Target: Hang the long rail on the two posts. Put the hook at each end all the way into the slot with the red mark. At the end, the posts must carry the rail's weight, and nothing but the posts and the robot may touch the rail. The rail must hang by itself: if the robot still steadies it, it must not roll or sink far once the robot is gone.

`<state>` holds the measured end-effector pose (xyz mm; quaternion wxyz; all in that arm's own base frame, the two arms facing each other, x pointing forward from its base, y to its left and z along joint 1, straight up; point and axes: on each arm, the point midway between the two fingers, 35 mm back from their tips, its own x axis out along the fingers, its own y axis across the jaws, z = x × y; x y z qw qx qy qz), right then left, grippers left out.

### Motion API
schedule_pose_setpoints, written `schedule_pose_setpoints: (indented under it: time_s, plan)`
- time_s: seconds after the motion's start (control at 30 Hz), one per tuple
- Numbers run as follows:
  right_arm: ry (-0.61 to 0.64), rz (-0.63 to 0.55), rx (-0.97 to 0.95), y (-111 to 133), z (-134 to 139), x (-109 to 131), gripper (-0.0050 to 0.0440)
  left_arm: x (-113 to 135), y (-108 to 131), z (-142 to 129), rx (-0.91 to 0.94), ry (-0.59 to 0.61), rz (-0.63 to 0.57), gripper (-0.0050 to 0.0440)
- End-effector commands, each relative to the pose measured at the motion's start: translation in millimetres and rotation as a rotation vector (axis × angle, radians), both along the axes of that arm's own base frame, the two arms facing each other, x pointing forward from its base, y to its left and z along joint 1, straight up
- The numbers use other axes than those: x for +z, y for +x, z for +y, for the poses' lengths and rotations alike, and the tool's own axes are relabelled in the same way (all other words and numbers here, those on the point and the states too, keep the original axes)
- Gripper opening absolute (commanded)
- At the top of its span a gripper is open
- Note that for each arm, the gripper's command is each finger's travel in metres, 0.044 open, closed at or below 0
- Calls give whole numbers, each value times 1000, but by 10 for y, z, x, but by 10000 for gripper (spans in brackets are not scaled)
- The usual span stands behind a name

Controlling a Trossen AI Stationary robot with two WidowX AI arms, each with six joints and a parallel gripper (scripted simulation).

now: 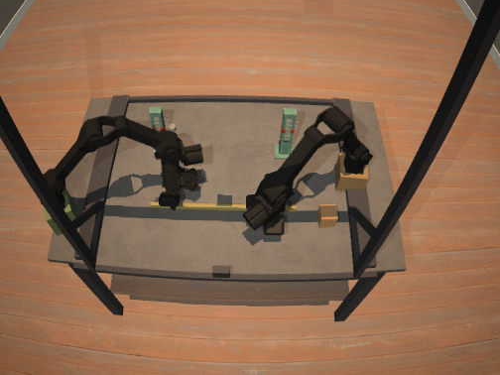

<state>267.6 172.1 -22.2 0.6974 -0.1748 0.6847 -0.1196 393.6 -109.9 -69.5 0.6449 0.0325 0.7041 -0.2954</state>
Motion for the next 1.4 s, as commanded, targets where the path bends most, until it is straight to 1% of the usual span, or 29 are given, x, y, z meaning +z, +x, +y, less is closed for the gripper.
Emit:
schedule_pose_setpoints:
  time_s: [0.0,0.6,0.97,1.0,1.07,1.1,1.13,1.17,1.2,1.27,1.3,1.37]
  plan:
    - [-2,-2,0,14,-41,-45,225,91,51,-16,-2,-13,-26,-50]
    - [-2,-2,0,20,-141,-269,225,91,51,-16,-2,-13,-26,-50]
    - [-1,-3,-4,21,-139,-268,225,91,51,-16,-2,-13,-26,-50]
    - [-1,-3,-4,21,-138,-268,206,91,51,-16,-2,-13,-26,-50]
    - [-3,-5,-3,23,-140,-267,206,91,51,-16,-2,-13,-26,-50]
    - [-3,-5,-3,23,-140,-267,186,91,51,-16,-2,-13,-26,-50]
    - [14,-19,-1,52,-94,-213,186,91,51,-16,-2,-13,-26,-50]
    - [14,-19,-1,52,-94,-213,186,91,51,-16,-2,-13,-26,-50]
    - [14,-19,-1,52,-94,-213,166,91,51,-16,-2,-13,-26,-50]
    - [14,-19,-1,52,-94,-213,166,91,51,-16,-2,-13,-26,-50]
    - [14,-19,-1,52,-94,-213,146,91,51,-16,-2,-13,-26,-50]
    - [14,-19,-1,52,-94,-213,146,91,51,-16,-2,-13,-26,-50]
